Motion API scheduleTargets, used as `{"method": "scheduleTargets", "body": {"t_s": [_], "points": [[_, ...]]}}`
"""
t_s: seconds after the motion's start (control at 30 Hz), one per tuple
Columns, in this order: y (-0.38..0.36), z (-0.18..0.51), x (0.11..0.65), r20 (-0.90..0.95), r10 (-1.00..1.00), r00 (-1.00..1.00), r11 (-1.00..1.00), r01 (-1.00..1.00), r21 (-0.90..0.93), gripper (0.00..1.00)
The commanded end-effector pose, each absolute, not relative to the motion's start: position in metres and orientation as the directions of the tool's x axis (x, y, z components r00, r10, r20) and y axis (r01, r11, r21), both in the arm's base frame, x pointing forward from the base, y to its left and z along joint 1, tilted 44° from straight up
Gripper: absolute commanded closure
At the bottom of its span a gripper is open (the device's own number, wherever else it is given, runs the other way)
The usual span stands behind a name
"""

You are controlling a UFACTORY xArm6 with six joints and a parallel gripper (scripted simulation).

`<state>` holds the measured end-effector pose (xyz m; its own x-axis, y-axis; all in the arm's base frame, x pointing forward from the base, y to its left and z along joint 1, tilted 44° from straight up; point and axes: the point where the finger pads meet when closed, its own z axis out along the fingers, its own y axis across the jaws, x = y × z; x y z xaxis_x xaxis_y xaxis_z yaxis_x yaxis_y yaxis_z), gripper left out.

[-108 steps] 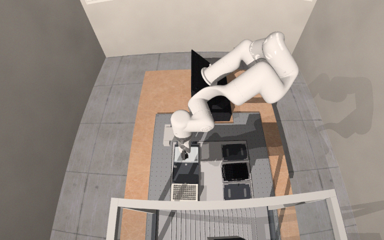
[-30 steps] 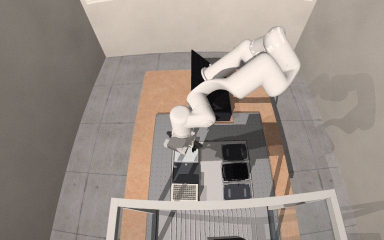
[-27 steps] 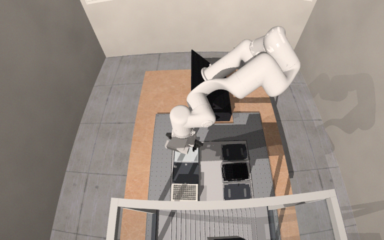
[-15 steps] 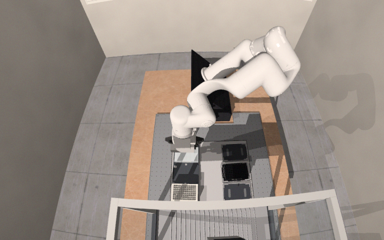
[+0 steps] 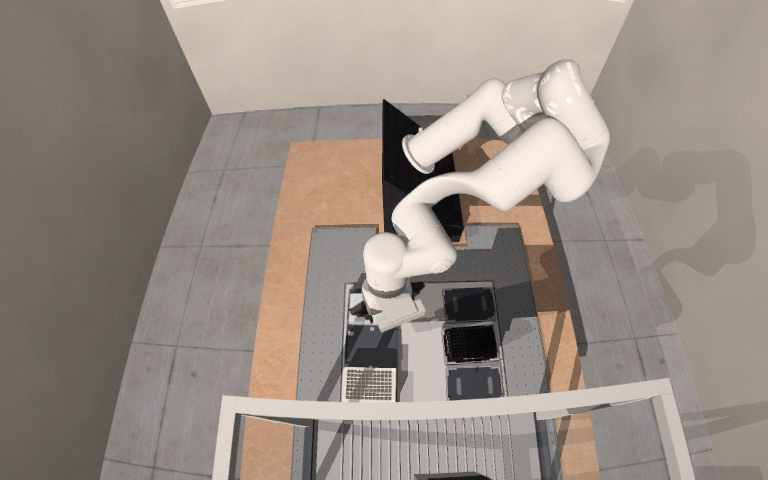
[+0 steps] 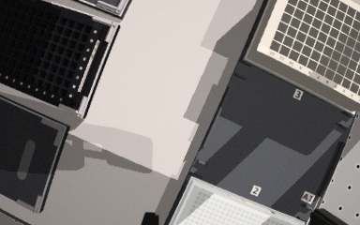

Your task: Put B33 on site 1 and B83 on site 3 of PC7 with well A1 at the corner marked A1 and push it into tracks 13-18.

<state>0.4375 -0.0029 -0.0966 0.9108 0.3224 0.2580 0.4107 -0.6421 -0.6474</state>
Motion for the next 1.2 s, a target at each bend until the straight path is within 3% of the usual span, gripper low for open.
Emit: {"method": "scheduleTargets", "body": {"t_s": [0.0, 0.67, 1.17], "points": [[0.01, -0.086, 0.456, 0.363, 0.416, 0.834, -0.585, 0.551, -0.595, 0.0], [0.039, -0.065, 0.491, 0.635, 0.674, 0.377, -0.248, 0.926, -0.286, 0.0], [0.039, -0.065, 0.491, 0.697, 0.716, -0.045, 0.057, 0.998, 0.006, 0.0]]}}
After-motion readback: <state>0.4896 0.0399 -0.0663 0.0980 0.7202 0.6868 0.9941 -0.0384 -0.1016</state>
